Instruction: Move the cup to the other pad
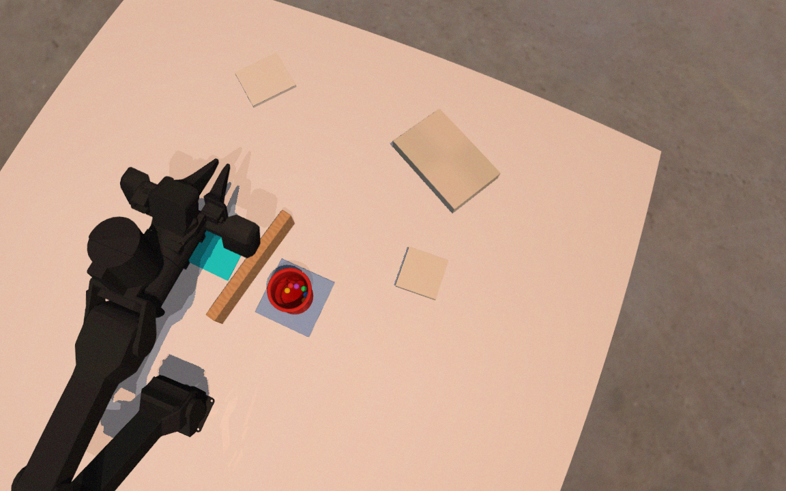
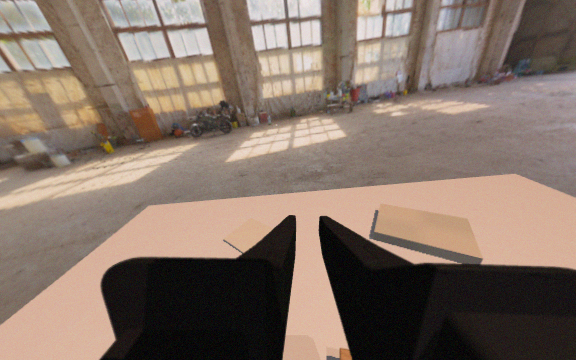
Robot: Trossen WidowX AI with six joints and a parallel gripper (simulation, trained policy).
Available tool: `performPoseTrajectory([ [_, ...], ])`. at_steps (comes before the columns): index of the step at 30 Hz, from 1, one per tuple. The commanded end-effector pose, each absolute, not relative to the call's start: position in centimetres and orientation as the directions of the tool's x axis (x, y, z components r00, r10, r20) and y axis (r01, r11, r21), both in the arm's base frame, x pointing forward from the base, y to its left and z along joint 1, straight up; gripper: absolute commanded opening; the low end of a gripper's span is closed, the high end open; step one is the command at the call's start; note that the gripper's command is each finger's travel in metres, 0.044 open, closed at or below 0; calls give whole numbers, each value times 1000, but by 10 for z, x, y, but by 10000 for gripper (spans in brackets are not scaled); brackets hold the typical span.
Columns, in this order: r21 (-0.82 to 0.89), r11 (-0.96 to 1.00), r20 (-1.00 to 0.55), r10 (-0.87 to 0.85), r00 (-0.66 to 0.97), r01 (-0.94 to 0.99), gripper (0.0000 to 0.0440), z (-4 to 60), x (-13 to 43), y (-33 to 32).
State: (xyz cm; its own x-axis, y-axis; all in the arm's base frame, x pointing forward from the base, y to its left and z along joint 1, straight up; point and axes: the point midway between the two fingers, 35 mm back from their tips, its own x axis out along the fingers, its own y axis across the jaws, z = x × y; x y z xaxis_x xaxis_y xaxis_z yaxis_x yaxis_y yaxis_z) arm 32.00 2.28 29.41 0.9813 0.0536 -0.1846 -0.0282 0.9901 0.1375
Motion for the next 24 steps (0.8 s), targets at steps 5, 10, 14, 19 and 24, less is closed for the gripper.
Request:
performPoseTrajectory([
  [5, 179, 984, -286, 70, 956, -18, 71, 286, 323, 31],
  [10, 201, 980, -361, 80, 929, -6, 72, 280, 323, 36],
  [14, 213, 977, -421, 84, 903, 8, 72, 274, 323, 39],
  [19, 218, 976, -495, 87, 865, 27, 72, 266, 323, 42],
  [24, 214, 976, -566, 84, 820, 47, 75, 258, 322, 44],
])
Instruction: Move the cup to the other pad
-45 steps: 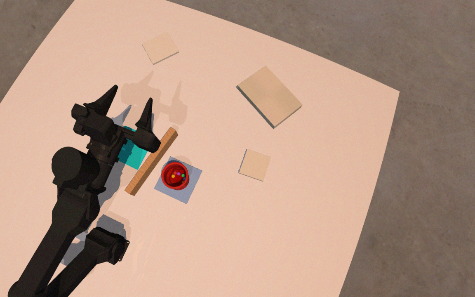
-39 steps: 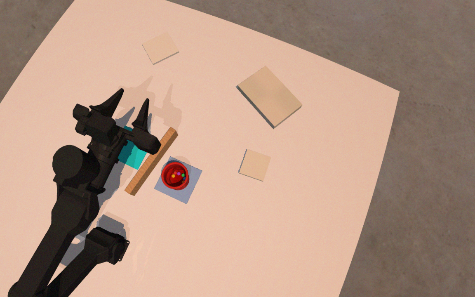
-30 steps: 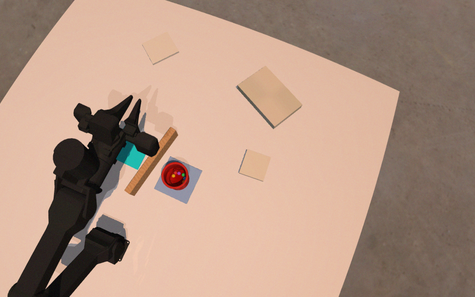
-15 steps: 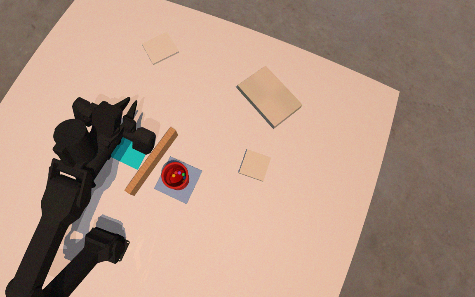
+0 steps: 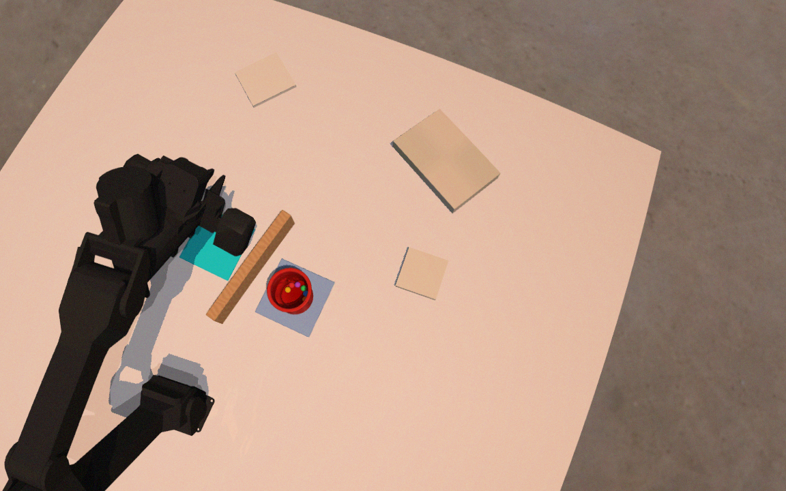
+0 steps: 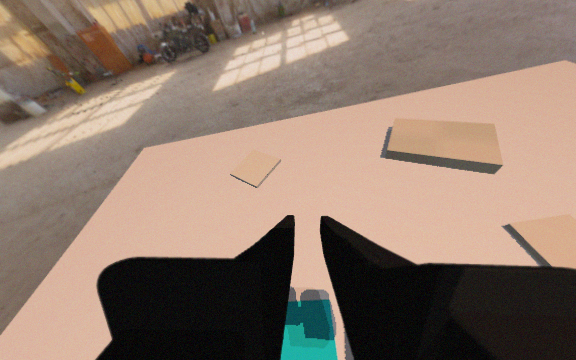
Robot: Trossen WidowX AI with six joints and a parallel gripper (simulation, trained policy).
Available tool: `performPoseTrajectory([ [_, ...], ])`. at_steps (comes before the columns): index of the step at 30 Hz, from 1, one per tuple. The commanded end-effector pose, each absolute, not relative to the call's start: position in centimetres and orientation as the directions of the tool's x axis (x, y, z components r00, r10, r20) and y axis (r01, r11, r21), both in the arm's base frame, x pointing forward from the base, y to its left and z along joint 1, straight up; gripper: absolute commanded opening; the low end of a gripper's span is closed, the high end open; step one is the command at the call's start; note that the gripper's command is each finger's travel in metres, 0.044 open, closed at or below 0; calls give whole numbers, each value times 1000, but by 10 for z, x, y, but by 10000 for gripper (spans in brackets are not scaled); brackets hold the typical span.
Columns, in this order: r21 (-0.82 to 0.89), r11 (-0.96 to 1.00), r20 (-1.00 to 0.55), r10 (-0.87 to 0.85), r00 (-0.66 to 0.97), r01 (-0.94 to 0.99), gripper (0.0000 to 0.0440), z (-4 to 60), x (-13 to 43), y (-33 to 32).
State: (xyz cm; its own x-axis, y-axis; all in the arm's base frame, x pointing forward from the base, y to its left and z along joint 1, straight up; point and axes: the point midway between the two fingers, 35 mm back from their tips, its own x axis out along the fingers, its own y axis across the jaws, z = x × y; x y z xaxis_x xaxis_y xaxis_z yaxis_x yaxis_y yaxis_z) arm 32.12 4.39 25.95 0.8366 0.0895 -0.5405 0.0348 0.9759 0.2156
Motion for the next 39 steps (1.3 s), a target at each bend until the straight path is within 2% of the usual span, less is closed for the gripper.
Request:
performPoseTrajectory([
  [1, 212, 976, -580, 83, 810, 51, 76, 256, 321, 44],
  [28, 71, 991, -878, 10, 479, 109, 115, 216, 302, 34],
  [39, 2, 996, -947, -27, 319, 92, 108, 203, 289, 22],
])
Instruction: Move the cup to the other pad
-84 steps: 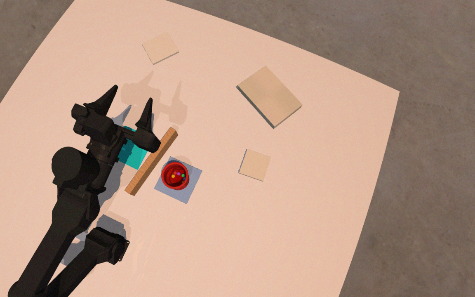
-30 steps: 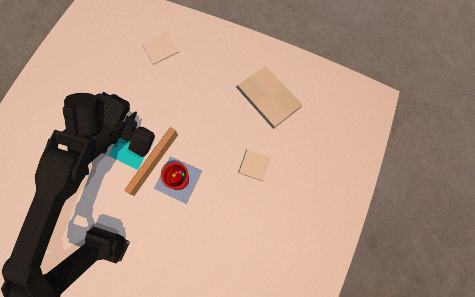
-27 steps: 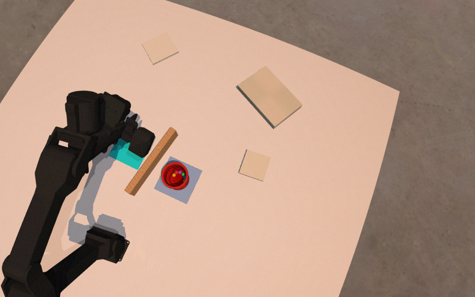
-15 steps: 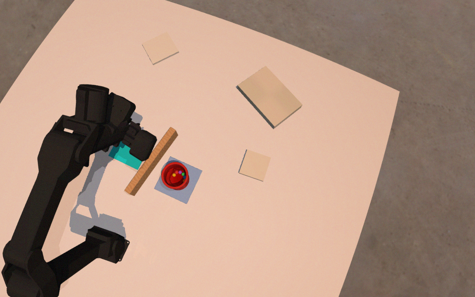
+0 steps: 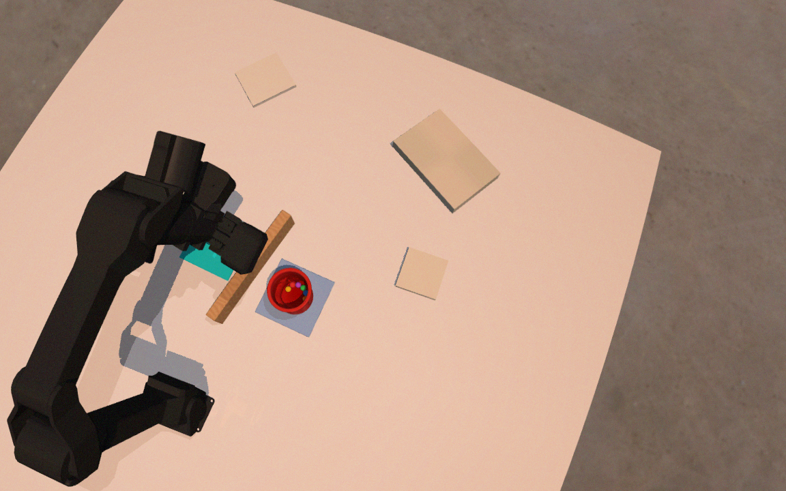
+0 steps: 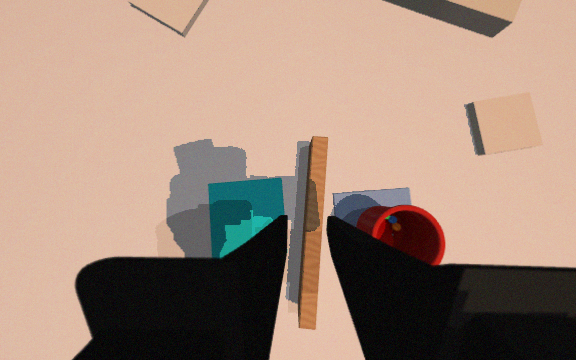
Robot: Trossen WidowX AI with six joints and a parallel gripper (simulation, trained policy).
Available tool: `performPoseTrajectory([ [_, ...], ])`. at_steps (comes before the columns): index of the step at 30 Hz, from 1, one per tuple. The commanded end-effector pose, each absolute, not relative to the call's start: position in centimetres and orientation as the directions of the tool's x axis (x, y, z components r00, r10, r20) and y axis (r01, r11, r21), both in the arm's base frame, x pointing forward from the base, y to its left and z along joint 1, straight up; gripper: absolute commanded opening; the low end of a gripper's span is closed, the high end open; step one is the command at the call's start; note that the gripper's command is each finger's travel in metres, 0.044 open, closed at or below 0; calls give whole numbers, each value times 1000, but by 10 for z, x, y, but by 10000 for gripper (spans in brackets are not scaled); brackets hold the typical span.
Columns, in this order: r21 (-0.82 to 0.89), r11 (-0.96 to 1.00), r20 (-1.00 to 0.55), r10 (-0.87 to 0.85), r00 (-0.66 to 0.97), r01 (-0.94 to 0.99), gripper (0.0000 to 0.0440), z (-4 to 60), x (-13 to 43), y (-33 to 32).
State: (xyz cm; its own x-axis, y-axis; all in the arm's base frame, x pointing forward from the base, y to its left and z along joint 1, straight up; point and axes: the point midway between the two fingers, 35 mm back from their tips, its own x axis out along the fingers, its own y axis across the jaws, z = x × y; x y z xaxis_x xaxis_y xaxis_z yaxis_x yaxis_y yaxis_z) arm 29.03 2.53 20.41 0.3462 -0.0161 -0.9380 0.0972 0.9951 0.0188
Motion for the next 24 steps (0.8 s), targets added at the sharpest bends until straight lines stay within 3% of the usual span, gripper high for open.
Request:
performPoseTrajectory([
  [1, -4, 996, -952, -31, 304, 89, 106, 202, 288, 21],
  [24, -91, 996, -995, -91, 29, 17, 120, 160, 267, -18],
])
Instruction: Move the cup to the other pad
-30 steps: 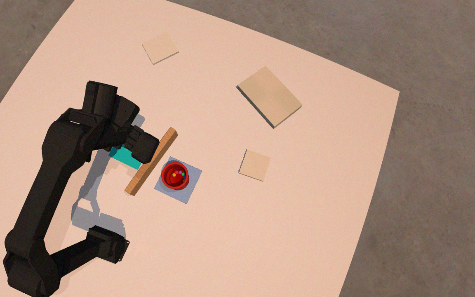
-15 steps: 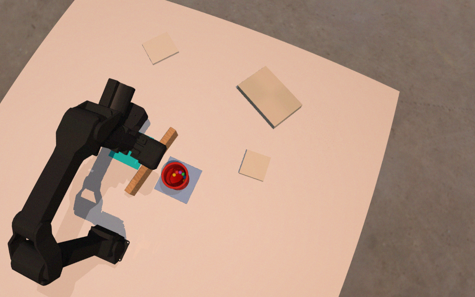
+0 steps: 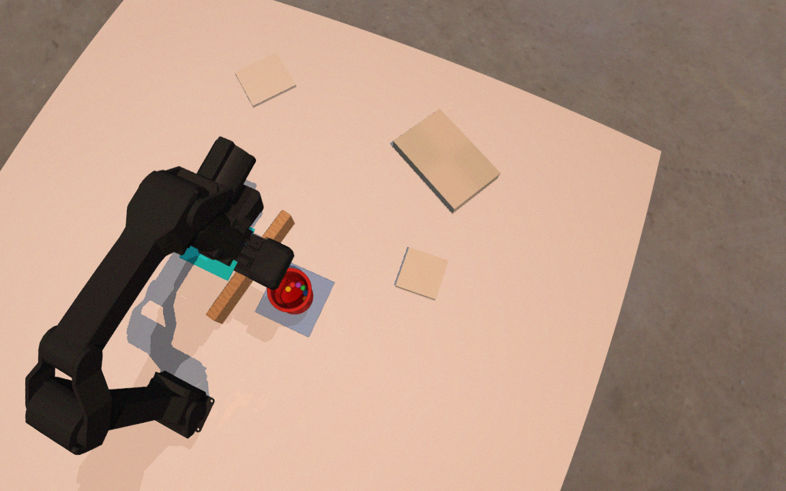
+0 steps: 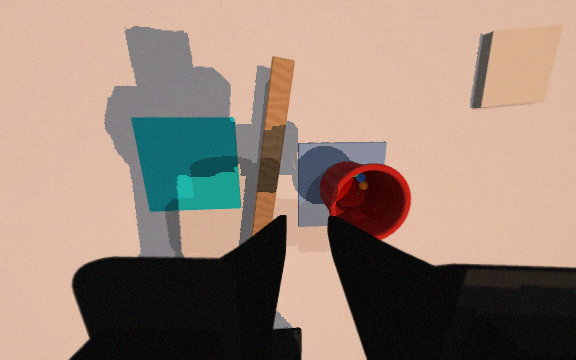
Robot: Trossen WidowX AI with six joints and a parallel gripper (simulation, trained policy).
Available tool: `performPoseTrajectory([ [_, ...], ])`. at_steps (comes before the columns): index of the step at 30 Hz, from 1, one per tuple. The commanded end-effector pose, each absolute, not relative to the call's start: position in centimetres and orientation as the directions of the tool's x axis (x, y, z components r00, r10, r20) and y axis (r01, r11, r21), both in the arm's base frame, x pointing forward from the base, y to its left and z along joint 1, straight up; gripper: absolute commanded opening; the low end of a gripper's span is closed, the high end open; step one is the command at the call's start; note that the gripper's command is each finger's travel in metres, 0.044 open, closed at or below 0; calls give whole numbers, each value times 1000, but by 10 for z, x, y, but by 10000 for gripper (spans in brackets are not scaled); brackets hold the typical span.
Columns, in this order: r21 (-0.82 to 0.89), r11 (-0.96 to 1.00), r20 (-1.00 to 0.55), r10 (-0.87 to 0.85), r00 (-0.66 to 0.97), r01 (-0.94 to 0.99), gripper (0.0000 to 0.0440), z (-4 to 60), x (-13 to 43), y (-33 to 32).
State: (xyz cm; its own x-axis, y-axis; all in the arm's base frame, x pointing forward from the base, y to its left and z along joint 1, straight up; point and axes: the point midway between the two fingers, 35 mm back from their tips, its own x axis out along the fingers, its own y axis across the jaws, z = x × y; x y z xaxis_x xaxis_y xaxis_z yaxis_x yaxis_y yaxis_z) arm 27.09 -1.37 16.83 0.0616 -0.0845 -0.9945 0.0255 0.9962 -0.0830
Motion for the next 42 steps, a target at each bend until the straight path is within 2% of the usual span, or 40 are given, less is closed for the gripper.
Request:
performPoseTrajectory([
  [1, -92, 996, -995, -93, 23, 14, 123, 158, 267, -19],
  [17, -95, 994, -993, -98, -60, -51, 158, 114, 261, -43],
  [31, -53, 983, -992, -72, -104, -174, 169, 65, 255, -53],
  [38, -34, 961, -991, -69, -118, -275, 0, 50, 251, -56],
  [42, -30, 948, -992, -68, -108, -318, 0, 54, 253, -58],
])
